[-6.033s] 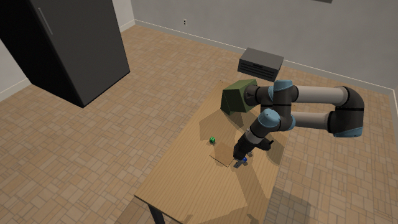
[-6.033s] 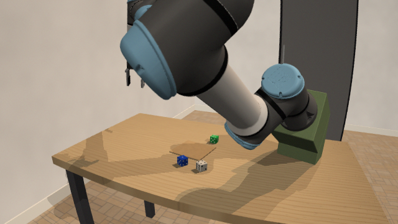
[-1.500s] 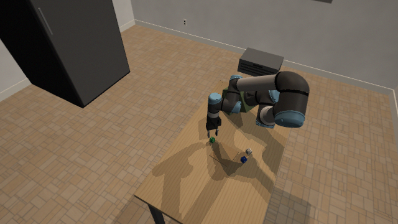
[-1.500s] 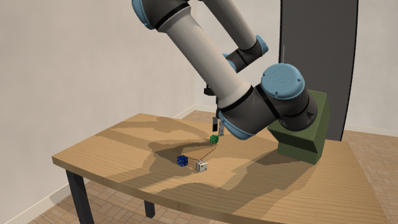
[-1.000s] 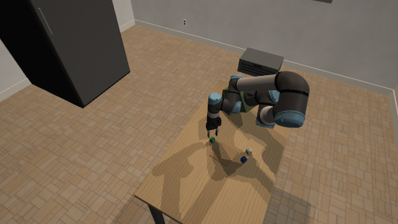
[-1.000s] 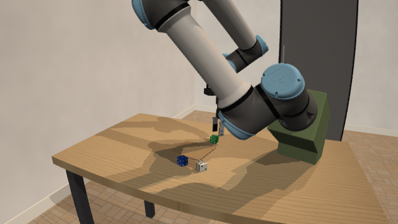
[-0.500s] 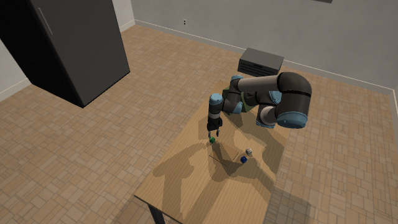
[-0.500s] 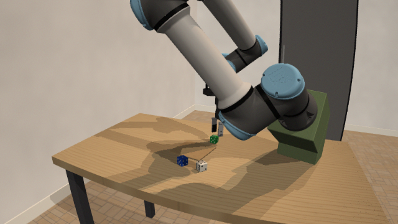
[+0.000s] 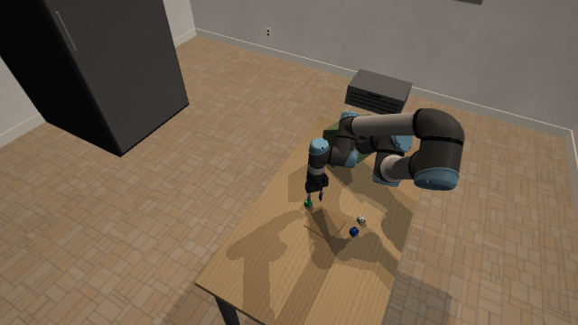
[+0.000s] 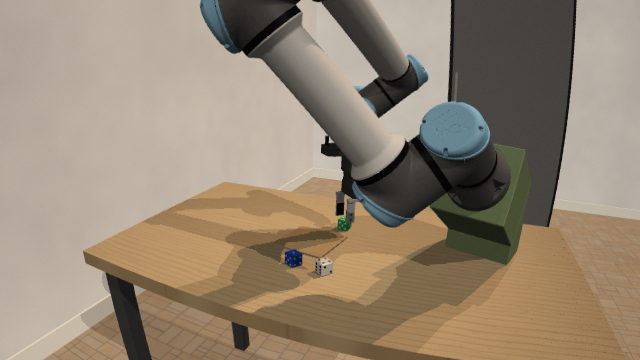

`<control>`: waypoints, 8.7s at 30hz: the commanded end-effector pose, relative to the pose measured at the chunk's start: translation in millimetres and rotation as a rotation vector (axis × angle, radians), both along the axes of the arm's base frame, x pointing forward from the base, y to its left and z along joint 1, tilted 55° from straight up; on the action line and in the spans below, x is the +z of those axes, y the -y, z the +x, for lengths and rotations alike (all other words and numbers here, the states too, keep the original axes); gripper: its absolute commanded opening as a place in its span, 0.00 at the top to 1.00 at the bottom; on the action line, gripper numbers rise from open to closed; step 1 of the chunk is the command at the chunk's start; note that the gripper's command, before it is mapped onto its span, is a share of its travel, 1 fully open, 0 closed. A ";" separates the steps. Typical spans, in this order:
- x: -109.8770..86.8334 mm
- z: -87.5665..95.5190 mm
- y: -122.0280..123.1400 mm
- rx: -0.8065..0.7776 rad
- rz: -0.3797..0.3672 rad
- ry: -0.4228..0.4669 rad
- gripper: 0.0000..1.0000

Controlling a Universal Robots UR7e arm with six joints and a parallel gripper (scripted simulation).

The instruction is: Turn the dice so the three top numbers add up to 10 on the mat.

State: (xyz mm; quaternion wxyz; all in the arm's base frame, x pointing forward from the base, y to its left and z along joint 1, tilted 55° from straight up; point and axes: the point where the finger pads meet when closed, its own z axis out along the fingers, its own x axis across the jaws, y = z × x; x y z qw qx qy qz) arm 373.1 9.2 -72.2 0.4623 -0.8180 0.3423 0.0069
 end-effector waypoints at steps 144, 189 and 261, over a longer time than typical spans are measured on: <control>163.3 -31.0 -134.4 0.000 -0.001 0.000 0.00; 155.0 -67.4 -142.8 0.000 -0.001 0.000 0.00; 212.4 -98.0 -66.6 0.000 -0.001 0.000 0.00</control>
